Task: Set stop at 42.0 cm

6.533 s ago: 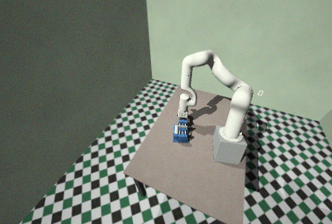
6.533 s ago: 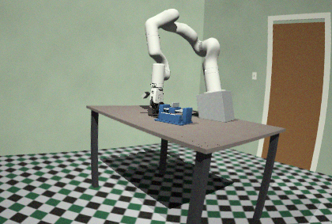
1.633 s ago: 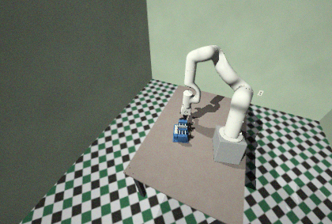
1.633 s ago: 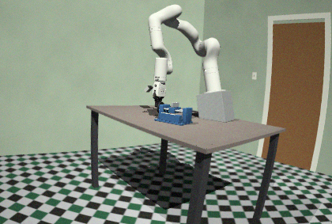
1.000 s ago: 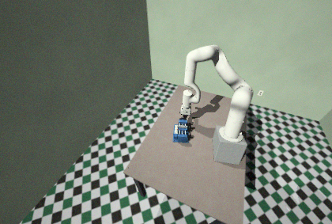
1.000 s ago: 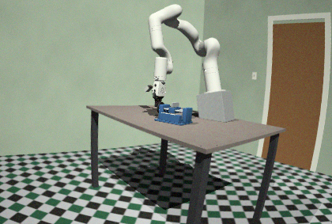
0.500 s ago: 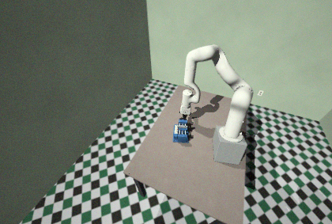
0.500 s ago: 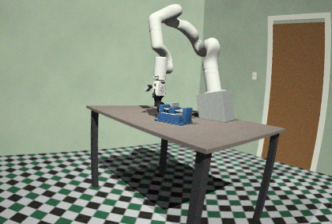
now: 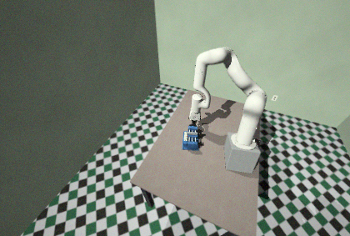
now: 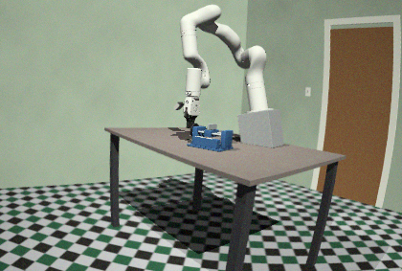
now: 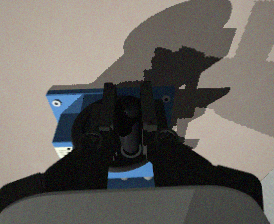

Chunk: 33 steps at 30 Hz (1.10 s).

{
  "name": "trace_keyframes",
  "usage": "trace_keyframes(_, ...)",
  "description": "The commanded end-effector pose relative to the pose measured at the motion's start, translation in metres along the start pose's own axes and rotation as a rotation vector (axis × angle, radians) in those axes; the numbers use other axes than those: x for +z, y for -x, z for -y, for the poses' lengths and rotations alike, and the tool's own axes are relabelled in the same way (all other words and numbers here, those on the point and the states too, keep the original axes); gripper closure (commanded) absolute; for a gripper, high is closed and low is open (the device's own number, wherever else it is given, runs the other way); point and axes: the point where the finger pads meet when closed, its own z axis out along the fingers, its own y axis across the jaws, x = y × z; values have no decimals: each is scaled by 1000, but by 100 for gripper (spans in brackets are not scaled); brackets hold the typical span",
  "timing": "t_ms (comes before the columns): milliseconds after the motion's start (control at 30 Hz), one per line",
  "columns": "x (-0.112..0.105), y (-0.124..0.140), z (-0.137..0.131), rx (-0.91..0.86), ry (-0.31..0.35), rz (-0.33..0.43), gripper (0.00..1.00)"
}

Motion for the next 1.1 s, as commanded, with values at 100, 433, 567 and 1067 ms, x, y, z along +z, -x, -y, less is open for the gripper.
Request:
trace_keyframes(100,-2,0,6,0,-1,0,94)
trace_keyframes(433,-2,0,13,0,-1,0,94)
trace_keyframes(567,-1,0,17,0,-1,0,94)
trace_keyframes(1067,21,0,38,0,-1,0,94)
